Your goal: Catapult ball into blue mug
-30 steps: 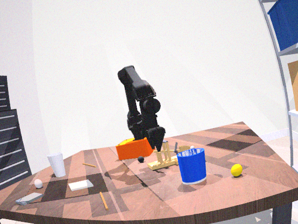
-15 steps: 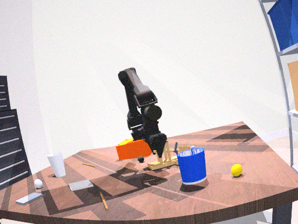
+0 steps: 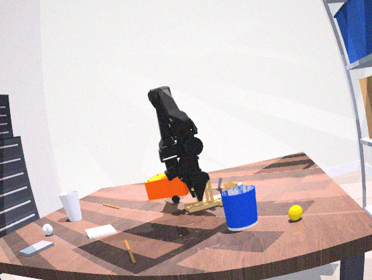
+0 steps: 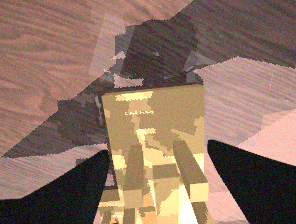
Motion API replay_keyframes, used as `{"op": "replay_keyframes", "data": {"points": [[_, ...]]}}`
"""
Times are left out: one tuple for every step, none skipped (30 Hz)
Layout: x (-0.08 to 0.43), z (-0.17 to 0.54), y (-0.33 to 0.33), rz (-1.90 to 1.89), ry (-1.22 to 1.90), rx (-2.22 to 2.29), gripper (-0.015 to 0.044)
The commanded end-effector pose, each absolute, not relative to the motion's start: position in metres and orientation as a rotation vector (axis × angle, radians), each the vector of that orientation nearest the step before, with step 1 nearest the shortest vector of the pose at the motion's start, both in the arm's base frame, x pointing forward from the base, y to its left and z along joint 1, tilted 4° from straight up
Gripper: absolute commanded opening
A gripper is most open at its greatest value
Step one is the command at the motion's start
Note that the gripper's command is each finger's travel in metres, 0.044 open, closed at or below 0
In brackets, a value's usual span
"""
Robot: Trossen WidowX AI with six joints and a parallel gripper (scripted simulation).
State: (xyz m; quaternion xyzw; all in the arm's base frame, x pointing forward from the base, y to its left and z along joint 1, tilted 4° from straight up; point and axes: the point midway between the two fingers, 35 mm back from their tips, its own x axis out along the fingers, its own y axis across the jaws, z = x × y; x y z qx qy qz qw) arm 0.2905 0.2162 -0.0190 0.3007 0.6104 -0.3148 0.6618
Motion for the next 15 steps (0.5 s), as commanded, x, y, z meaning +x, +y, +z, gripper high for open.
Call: {"op": "replay_keyframes", "data": {"points": [[0.291,-0.018,0.216,-0.711,1.380,0.680,0.0282],[0.291,-0.018,0.216,-0.711,1.380,0.680,0.0256],[0.291,-0.018,0.216,-0.711,1.380,0.680,0.0230],[0.291,-0.018,0.216,-0.711,1.380,0.680,0.0204],[0.291,-0.018,0.216,-0.711,1.380,0.680,0.0177],[0.291,-0.018,0.216,-0.711,1.380,0.680,0.0151],[0.291,-0.018,0.216,-0.711,1.380,0.680,0.0145],[0.291,-0.018,0.216,-0.711,1.380,0.680,0.0138],[0.291,-0.018,0.216,-0.711,1.380,0.680,0.0131],[0.291,-0.018,0.216,-0.711,1.380,0.680,0.0125],[0.291,-0.018,0.216,-0.711,1.380,0.680,0.0118],[0.291,-0.018,0.216,-0.711,1.380,0.680,0.0111],[0.291,-0.016,0.217,-0.711,1.380,0.680,0.0085],[0.291,-0.008,0.217,-0.711,1.380,0.680,0.0059],[0.290,0.006,0.218,-0.712,1.380,0.680,0.0032]]}}
